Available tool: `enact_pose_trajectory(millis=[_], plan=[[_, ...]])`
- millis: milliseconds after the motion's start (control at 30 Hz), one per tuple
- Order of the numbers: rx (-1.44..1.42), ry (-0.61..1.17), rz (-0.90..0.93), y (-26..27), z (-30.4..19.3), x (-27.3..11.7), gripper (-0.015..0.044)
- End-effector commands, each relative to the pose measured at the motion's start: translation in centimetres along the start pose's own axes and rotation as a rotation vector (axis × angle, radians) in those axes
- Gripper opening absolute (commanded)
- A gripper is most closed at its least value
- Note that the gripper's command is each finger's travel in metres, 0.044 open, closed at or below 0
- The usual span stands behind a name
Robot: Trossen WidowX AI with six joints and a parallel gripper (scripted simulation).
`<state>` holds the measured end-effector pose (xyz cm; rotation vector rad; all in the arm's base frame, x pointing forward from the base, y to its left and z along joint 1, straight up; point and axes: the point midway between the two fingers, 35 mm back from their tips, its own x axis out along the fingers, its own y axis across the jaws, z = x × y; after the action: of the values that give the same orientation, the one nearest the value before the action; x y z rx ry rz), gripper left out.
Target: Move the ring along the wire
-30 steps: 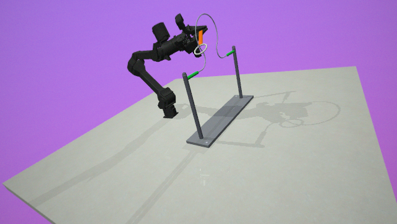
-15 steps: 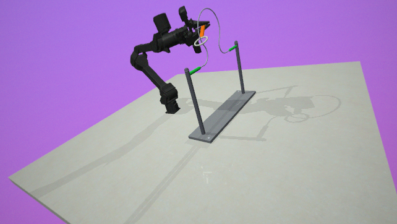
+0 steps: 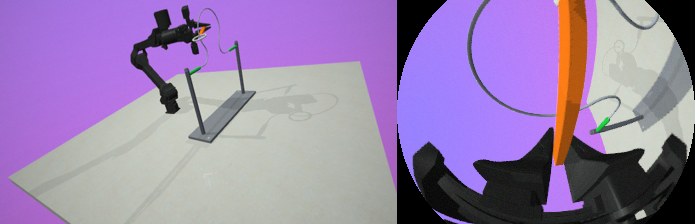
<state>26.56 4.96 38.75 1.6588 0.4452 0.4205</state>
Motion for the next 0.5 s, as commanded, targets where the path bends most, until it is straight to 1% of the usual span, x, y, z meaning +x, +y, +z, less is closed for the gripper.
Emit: enact_pose_trajectory(millis=[0, 467], plan=[[-0.037, 0.003, -0.033, -0.23, -0.07, 0.04, -0.0150], [-0.188, -0.011, -0.158, -0.96, -0.01, 0.06, -0.0150]])
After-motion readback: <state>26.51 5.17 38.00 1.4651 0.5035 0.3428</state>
